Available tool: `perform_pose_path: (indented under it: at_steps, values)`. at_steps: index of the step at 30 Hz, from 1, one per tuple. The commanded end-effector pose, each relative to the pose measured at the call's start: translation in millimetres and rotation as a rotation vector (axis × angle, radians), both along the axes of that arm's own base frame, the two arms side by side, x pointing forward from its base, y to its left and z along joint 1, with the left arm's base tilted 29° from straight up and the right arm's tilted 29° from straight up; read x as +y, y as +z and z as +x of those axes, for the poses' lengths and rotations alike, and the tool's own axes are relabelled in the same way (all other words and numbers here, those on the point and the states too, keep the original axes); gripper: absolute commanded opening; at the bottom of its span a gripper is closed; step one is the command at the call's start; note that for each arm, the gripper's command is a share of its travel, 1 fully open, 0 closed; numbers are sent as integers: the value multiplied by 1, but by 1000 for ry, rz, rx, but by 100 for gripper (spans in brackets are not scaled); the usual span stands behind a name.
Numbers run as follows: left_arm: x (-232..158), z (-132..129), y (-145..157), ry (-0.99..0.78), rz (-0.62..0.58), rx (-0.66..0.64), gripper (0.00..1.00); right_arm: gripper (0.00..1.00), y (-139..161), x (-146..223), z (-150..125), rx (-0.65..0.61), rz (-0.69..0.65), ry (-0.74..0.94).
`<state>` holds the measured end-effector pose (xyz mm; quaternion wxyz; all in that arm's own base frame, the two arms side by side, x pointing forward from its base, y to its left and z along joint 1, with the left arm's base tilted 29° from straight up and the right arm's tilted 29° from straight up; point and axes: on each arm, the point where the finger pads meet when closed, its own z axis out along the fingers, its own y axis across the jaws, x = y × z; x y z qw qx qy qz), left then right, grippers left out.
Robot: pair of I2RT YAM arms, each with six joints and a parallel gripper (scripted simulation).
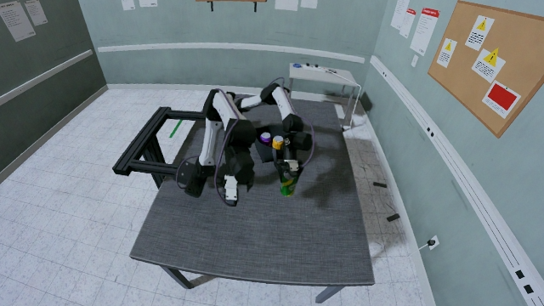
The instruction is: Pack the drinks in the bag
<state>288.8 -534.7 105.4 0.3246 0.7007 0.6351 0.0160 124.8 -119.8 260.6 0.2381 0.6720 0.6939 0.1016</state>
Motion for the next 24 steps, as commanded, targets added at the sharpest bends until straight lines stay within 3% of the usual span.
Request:
perform_pose_path:
  at_steps: [1,3,4,6,7,8,20,23,24]
  values:
    - [-25,-31,19,-45,-36,3,70,86,4,4,0,-10,-8,12]
    - [-27,-35,39,-52,-62,0,70,86,4,4,0,-10,-8,12]
    - [-37,-31,57,-57,-131,-30,70,86,4,4,0,-10,-8,12]
    - [-37,-31,57,-57,-131,-30,70,86,4,4,0,-10,-8,12]
    - [-25,-35,40,-40,-43,-10,70,86,4,4,0,-10,-8,12]
    - [-26,-36,38,-40,-37,-7,70,86,4,4,0,-10,-8,12]
    - [-29,-53,70,-46,-37,5,70,86,4,4,0,-10,-8,12]
    - [-40,-51,76,-57,-87,-7,70,86,4,4,0,-10,-8,12]
    - [-49,-47,111,-59,-202,-51,70,86,4,4,0,-10,-8,12]
